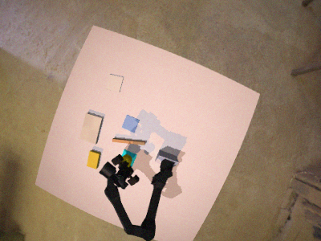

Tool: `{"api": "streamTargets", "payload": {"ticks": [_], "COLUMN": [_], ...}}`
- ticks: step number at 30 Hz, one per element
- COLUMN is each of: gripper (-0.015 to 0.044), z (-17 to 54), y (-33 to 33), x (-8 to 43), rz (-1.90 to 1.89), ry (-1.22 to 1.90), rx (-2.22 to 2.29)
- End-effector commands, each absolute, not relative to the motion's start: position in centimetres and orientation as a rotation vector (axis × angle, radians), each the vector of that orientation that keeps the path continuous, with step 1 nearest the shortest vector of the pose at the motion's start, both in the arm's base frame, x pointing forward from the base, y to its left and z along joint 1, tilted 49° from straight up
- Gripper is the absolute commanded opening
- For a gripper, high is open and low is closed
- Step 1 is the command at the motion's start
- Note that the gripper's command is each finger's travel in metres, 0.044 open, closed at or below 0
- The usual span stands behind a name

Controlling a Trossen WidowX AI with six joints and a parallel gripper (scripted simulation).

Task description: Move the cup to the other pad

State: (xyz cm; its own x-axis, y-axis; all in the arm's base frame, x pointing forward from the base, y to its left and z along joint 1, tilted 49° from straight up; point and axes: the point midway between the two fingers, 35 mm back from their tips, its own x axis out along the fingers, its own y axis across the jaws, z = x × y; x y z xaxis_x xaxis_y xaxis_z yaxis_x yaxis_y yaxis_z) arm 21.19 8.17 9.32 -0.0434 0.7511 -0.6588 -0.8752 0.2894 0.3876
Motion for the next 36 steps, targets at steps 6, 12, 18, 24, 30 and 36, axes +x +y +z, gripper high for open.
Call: {"api": "streamTargets", "payload": {"ticks": [6,12,18,24,30,36], "gripper": [0.0000,0.0000,0.0000,0.0000,0.0053,0.0147], "z": [8.8,8.4,8.3,8.3,8.3,8.3], "y": [9.1,9.6,9.6,9.6,9.6,9.6], "x": [21.1,21.0,21.0,21.0,21.0,21.0], "rz": [1.325,1.325,1.325,1.325,1.325,1.325], "ry": [0.922,0.921,0.926,0.926,0.926,0.926], "rx": [-0.166,-0.165,-0.166,-0.166,-0.166,-0.166]}}
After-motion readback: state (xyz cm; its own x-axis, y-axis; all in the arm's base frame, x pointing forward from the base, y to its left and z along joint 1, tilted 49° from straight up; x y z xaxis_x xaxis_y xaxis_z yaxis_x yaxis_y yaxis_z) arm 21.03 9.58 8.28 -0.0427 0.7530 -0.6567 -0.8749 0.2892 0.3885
